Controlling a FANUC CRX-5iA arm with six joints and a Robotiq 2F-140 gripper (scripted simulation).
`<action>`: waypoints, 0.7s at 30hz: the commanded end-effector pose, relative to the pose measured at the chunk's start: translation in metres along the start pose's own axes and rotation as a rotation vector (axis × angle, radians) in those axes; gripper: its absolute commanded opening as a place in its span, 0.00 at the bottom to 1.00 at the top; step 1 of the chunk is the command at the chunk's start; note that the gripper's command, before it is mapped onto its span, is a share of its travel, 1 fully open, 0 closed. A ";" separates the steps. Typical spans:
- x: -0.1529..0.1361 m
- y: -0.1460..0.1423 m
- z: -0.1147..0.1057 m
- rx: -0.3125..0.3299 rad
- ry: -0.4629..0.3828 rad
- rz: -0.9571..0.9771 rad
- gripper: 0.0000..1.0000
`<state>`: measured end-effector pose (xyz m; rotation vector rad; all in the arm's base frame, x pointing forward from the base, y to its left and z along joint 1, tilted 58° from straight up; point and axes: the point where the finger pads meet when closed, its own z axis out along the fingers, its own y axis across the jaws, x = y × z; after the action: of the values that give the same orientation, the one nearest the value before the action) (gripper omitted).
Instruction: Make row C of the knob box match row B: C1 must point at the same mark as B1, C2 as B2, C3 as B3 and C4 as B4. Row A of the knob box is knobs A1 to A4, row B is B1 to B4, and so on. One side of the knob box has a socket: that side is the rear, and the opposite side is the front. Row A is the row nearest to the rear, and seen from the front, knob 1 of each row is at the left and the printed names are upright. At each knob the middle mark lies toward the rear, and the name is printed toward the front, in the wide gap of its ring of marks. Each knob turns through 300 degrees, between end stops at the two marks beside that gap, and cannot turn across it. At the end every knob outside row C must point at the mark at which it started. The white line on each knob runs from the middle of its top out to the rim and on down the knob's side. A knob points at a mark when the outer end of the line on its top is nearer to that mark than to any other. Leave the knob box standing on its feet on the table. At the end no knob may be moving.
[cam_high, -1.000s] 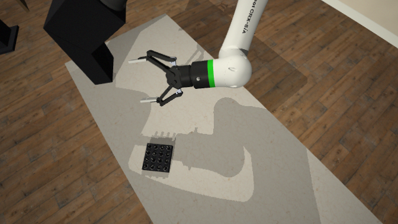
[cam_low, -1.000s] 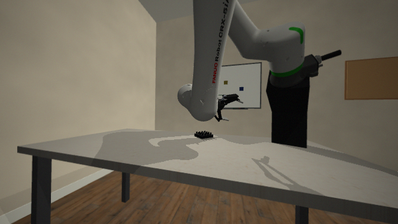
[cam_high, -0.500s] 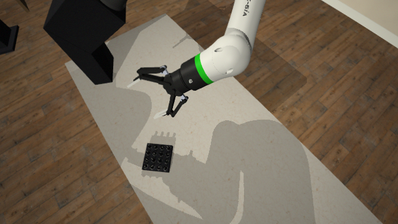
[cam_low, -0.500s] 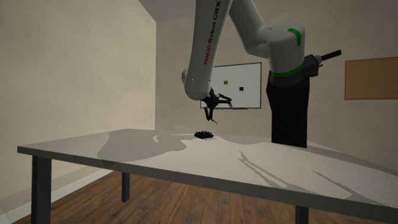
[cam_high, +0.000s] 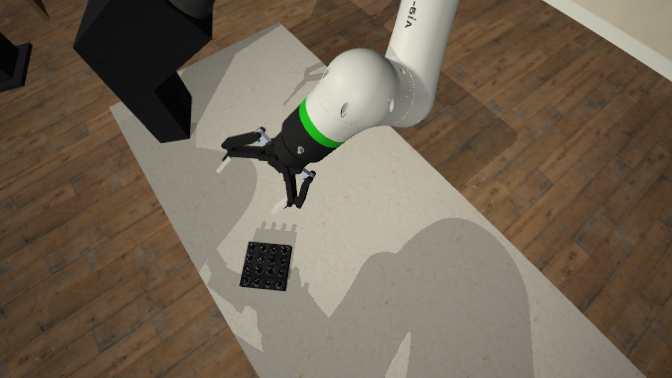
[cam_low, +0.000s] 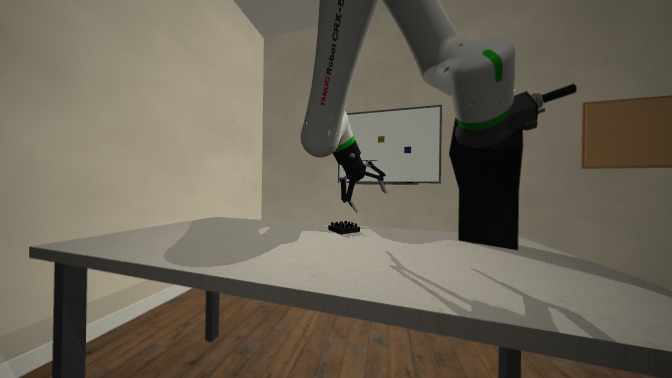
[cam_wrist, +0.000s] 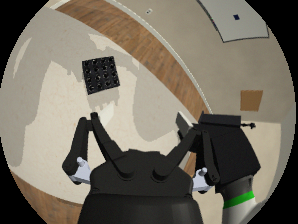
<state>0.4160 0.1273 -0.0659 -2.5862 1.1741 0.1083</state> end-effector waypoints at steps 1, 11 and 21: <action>0.005 -0.007 0.004 0.059 -0.048 -0.021 1.00; 0.017 -0.027 0.009 0.191 -0.107 -0.060 1.00; 0.033 -0.053 0.016 0.361 -0.182 -0.111 1.00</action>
<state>0.4689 0.1391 -0.0721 -2.3324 0.9513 0.0879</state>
